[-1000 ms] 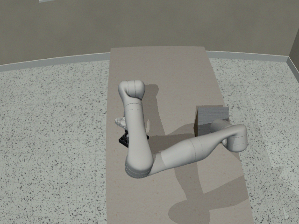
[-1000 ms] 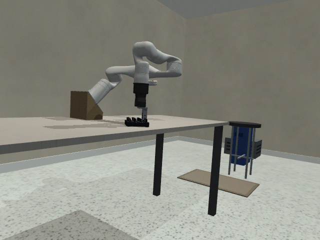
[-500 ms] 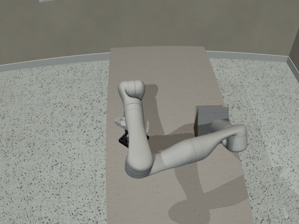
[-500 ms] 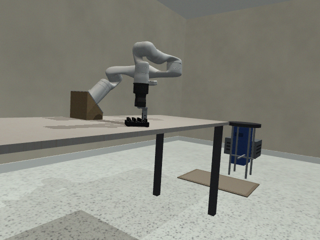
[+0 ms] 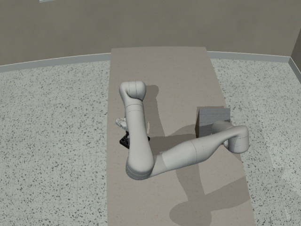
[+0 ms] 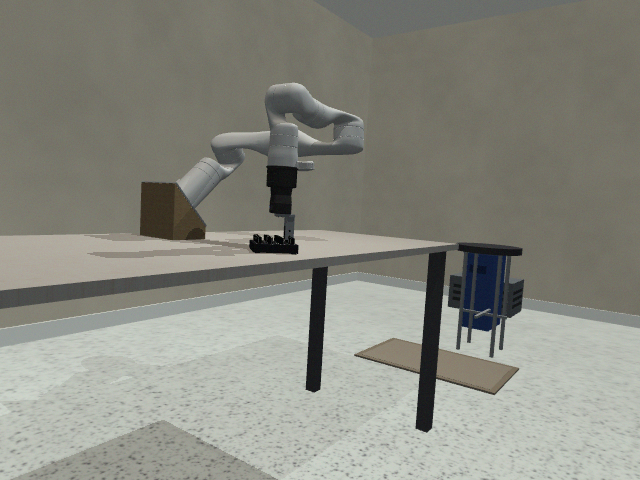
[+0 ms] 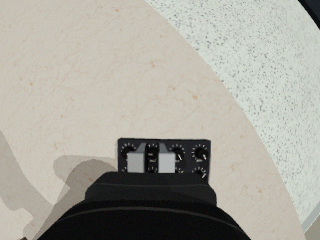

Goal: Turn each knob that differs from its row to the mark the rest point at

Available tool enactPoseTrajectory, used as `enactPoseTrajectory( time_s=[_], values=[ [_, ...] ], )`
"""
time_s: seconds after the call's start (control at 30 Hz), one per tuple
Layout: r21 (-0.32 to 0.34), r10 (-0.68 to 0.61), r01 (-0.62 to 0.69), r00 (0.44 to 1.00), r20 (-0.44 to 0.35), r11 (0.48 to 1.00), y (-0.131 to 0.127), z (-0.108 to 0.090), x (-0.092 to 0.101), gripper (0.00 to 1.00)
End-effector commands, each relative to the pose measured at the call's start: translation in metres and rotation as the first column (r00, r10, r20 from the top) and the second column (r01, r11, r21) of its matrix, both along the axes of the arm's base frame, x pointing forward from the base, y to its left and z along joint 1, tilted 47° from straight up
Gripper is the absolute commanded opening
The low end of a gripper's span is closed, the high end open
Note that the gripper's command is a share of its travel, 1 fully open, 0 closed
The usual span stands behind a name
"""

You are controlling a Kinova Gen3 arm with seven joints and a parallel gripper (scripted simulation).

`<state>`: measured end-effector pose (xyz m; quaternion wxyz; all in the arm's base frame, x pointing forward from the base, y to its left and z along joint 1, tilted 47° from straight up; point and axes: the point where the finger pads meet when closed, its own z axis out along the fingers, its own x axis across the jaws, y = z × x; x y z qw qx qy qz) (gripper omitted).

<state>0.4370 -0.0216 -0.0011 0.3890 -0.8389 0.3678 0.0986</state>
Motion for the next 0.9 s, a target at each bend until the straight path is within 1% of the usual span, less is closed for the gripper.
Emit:
enactPoseTrajectory(
  time_s=[0.0,0.3,0.8,0.87],
  values=[
    [0.000,-0.007,0.007,1.000,-0.005,1.000,-0.0009,0.0004,0.0003,0.30],
    [0.004,-0.036,0.036,0.999,-0.035,0.999,-0.0009,0.0004,0.0003,0.30],
    [0.013,-0.137,0.140,0.980,-0.147,0.990,-0.0009,0.0004,0.0003,0.30],
    [0.013,-0.137,0.140,0.980,-0.147,0.990,-0.0009,0.0004,0.0003,0.30]
  ],
)
